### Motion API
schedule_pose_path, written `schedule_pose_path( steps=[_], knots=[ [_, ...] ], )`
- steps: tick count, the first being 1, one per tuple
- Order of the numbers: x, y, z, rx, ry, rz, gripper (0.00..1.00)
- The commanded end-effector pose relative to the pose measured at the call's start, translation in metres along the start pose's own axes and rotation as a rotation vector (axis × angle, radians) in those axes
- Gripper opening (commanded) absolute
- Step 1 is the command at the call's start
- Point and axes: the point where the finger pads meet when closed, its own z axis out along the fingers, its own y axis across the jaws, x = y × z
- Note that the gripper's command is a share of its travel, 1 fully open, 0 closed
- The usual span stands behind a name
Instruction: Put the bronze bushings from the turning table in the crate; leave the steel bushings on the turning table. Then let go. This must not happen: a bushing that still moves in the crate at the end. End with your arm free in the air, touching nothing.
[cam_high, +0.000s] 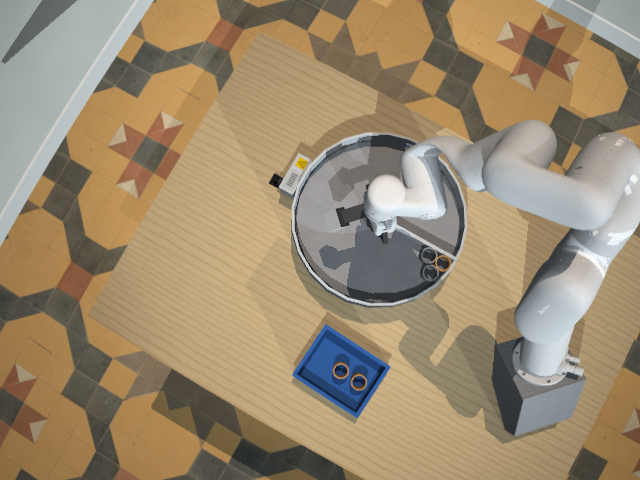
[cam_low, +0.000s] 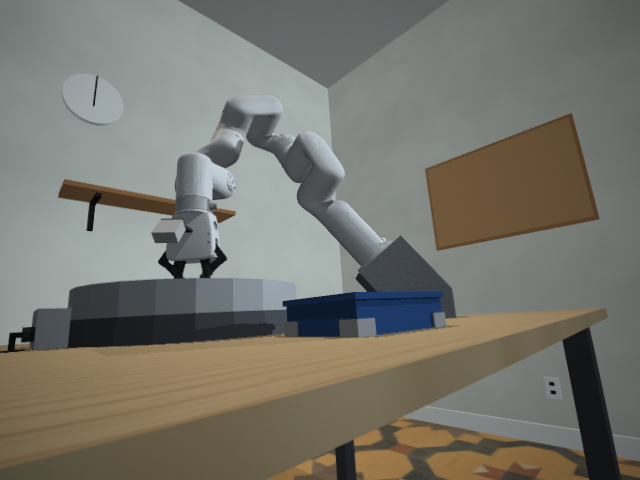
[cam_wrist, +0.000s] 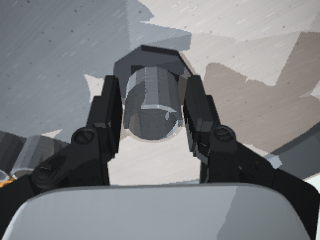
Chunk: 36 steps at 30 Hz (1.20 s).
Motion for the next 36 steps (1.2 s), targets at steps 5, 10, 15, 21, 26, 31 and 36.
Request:
schedule_pose_path(
  steps=[5,10,15,21,26,31,36],
  knots=[
    [0.001,0.001,-0.001,-0.002,0.002,0.001,0.48],
    [0.001,0.001,-0.001,-0.002,0.002,0.001,0.48],
    [0.001,0.001,-0.001,-0.002,0.002,0.001,0.48],
    [0.001,0.001,-0.001,-0.002,0.002,0.001,0.48],
    [0.001,0.001,-0.001,-0.002,0.002,0.001,0.48],
    [0.001,0.001,-0.004,-0.002,0.002,0.001,0.48],
    [0.001,0.001,-0.023,-0.002,0.002,0.001,0.48]
  ],
)
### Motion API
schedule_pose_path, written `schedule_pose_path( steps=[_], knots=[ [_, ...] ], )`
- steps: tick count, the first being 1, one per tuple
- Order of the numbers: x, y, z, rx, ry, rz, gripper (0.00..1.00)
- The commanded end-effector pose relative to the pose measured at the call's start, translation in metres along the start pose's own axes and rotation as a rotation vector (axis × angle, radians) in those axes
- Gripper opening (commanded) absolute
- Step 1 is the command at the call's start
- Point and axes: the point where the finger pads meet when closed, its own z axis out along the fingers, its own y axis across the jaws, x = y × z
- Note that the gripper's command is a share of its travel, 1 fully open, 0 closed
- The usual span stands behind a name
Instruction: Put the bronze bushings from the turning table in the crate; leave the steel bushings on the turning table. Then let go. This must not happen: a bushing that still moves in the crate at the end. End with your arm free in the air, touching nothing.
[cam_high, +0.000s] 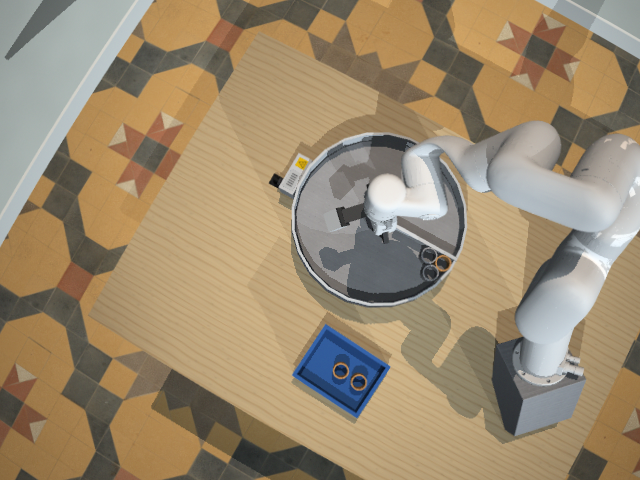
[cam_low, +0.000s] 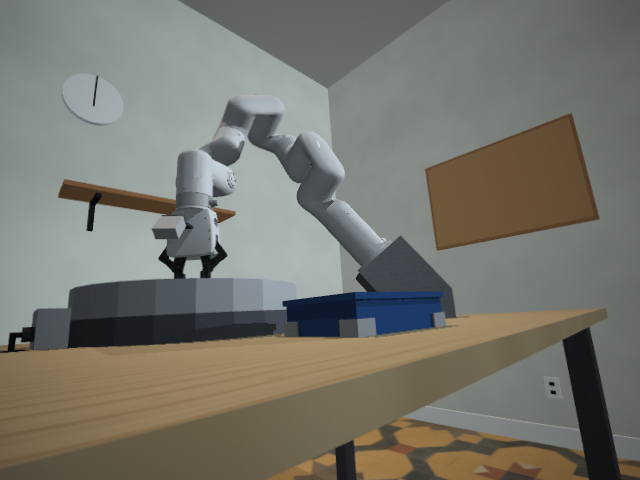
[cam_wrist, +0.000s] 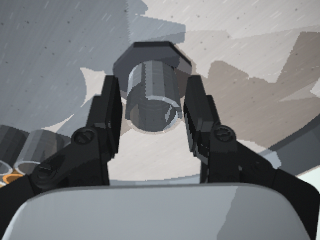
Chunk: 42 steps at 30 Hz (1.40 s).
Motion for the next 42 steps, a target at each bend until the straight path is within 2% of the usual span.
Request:
schedule_pose_path(
  steps=[1,5,8,42],
  knots=[
    [0.001,0.001,-0.021,-0.003,0.003,0.001,0.48],
    [0.001,0.001,-0.036,-0.003,0.003,0.001,0.48],
    [0.001,0.001,-0.039,-0.003,0.003,0.001,0.48],
    [0.001,0.001,-0.039,-0.003,0.003,0.001,0.48]
  ],
)
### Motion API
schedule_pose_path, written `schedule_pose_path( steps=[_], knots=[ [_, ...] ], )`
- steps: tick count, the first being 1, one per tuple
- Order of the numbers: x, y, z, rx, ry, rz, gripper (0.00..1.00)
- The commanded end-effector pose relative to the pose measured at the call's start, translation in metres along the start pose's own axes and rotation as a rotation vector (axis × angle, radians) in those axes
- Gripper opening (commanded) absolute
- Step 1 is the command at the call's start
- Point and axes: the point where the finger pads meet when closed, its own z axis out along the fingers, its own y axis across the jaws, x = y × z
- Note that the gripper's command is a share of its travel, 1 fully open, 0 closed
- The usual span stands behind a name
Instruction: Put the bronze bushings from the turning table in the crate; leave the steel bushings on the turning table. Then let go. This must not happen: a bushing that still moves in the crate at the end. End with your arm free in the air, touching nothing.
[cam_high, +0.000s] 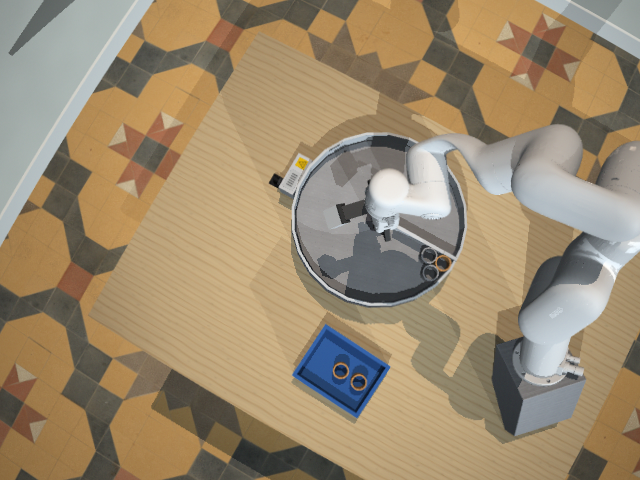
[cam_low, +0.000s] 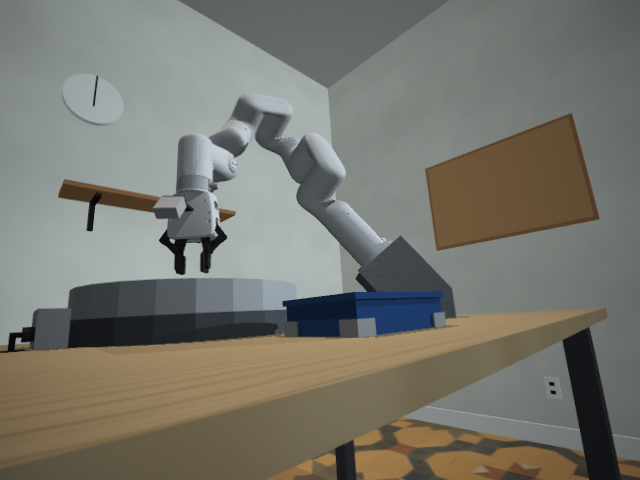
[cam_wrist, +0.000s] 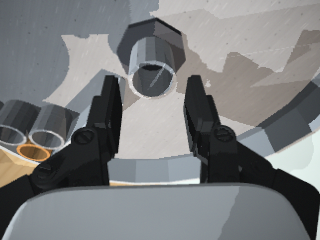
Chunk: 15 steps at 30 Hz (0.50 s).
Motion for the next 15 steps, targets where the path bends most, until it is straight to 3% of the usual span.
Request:
schedule_pose_path(
  steps=[1,12,13,15],
  knots=[
    [0.0007,0.0011,-0.0010,-0.002,0.002,0.001,0.48],
    [0.0007,0.0011,-0.0010,-0.002,0.002,0.001,0.48],
    [0.0007,0.0011,-0.0010,-0.002,0.002,0.001,0.10],
    [0.0007,0.0010,-0.0010,-0.002,0.003,0.001,0.10]
  ],
)
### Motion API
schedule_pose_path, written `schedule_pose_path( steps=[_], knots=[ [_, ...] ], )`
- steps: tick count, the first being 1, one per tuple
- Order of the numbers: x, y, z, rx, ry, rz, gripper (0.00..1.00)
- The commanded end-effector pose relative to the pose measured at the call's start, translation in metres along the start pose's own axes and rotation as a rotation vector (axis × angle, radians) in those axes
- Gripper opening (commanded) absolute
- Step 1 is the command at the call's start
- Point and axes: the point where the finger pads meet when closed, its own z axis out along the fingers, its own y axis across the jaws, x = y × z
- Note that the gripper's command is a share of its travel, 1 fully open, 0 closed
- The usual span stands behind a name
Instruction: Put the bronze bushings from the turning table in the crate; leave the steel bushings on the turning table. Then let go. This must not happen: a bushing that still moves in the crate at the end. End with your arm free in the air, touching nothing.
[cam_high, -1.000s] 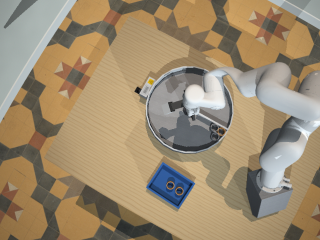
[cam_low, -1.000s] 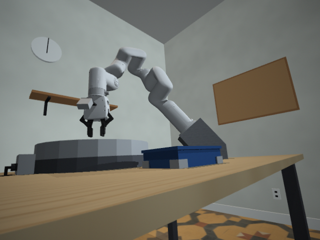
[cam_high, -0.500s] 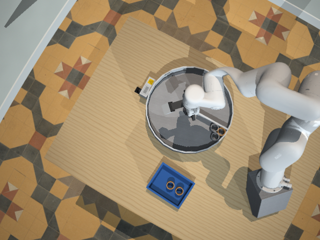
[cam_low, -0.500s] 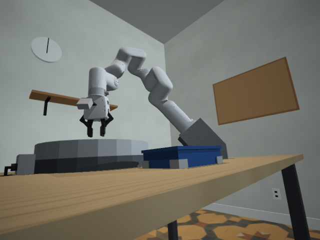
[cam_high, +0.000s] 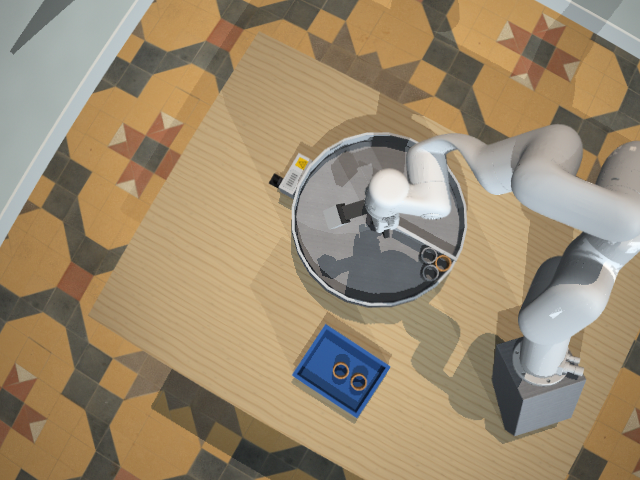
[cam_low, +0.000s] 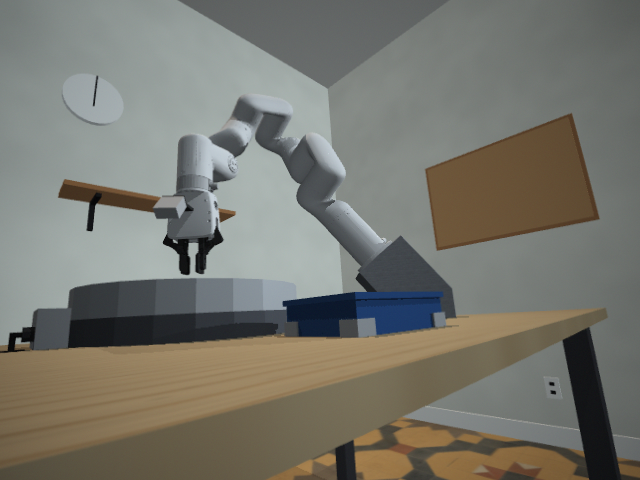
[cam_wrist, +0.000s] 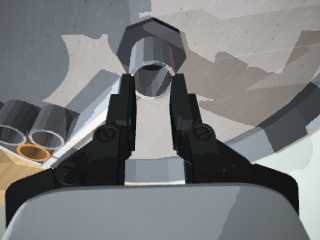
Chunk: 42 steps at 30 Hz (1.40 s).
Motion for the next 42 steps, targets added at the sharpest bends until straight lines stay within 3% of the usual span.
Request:
schedule_pose_path(
  steps=[1,22,42],
  knots=[
    [0.001,0.001,-0.001,-0.002,0.003,0.000,0.10],
    [-0.006,-0.008,-0.001,0.024,0.052,-0.059,0.10],
    [-0.025,-0.032,-0.002,0.081,0.202,-0.228,0.10]
  ],
)
